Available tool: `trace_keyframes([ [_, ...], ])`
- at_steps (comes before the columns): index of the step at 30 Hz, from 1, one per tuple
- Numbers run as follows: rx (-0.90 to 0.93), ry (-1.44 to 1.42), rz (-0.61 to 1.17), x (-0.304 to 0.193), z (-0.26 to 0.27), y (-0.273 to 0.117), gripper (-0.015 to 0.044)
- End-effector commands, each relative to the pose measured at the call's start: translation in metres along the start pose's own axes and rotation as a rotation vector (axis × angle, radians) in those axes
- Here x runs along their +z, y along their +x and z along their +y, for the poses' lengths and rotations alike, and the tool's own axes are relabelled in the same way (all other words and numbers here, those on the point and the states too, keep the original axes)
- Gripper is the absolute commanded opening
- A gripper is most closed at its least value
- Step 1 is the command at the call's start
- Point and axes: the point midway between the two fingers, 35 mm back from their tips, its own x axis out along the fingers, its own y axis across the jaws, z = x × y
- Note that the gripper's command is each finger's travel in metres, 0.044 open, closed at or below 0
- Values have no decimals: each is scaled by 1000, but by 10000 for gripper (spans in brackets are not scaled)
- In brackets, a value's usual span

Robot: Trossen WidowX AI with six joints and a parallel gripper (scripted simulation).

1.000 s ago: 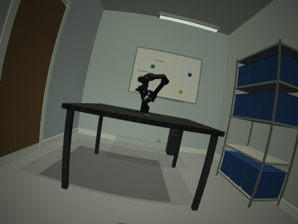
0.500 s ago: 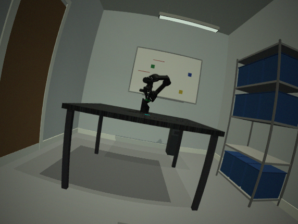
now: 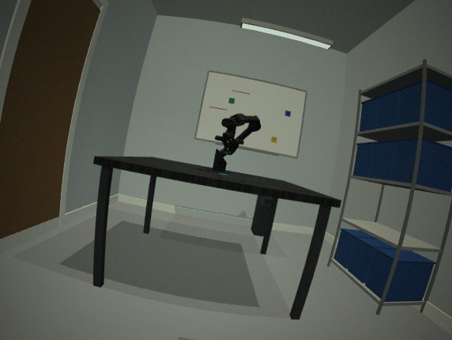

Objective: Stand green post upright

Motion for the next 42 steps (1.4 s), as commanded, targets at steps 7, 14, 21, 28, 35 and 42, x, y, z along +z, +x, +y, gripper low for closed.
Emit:
trace_keyframes([
  [7,-52,-11,-20,0,-6,8,23],
  [14,-87,-22,-40,1,-10,14,23],
  [21,-121,-31,-62,2,-14,20,23],
  [28,-154,-41,-86,4,-17,25,23],
  [35,-185,-49,-112,5,-20,30,23],
  [42,-215,-58,-140,7,-23,34,23],
])
